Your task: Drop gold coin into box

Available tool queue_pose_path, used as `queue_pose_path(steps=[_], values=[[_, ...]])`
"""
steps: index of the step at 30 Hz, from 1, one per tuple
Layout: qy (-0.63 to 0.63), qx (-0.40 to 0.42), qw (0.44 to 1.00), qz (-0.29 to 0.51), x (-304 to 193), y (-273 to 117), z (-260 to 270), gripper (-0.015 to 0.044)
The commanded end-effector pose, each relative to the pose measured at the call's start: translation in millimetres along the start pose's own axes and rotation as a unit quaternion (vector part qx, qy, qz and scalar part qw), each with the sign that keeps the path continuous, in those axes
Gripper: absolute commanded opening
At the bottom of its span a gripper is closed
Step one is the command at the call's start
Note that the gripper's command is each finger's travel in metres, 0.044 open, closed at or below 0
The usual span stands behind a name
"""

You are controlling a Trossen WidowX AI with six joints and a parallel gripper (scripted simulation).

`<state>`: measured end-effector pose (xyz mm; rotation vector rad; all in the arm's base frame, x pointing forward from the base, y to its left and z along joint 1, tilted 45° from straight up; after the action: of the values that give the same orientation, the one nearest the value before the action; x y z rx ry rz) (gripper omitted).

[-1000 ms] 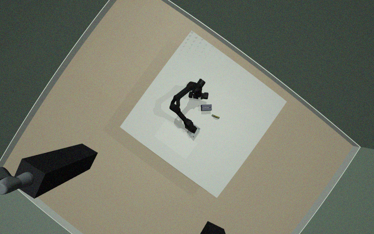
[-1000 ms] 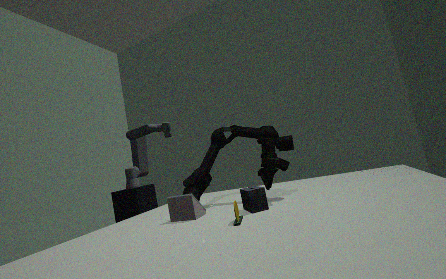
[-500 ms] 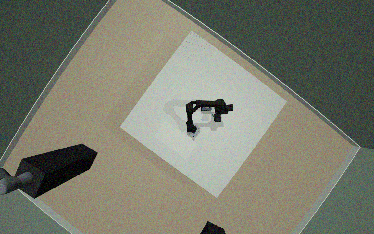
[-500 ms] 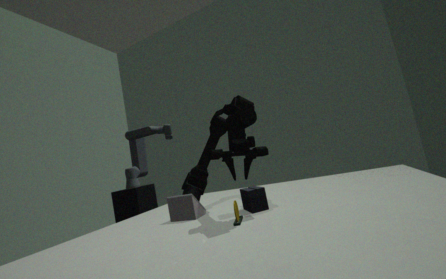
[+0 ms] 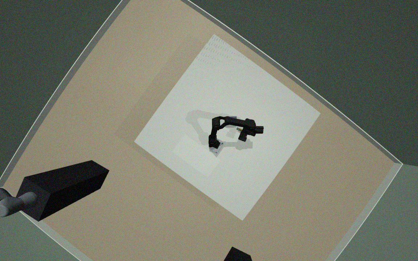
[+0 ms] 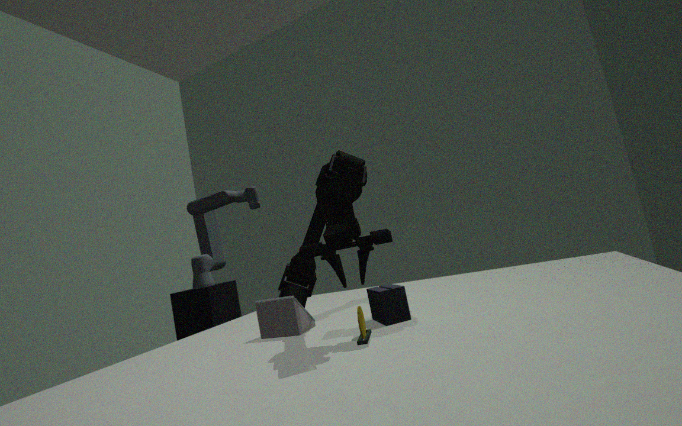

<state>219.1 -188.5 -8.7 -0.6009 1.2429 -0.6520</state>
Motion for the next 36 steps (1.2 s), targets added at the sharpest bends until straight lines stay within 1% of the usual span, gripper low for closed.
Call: queue_pose_path(steps=[1,5,10,36], values=[[0.004,0.002,1.000,0.003,-1,11,-1,0.0161],[0.004,0.002,1.000,0.003,1,26,2,0.0161],[0.004,0.002,1.000,0.003,2,28,2,0.0161],[0.003,0.002,1.000,0.003,2,70,3,0.0161]])
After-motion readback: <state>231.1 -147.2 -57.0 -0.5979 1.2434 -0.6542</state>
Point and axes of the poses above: the point midway between the two fingers, 35 mm back from their tips, its own y axis out along the fingers, its own z axis across the jaws, x = y × z, the point moved 1 cm from there along -y, back along the fingers, and after that the axes turned 3 degrees about -y, right-handed, at the moved point
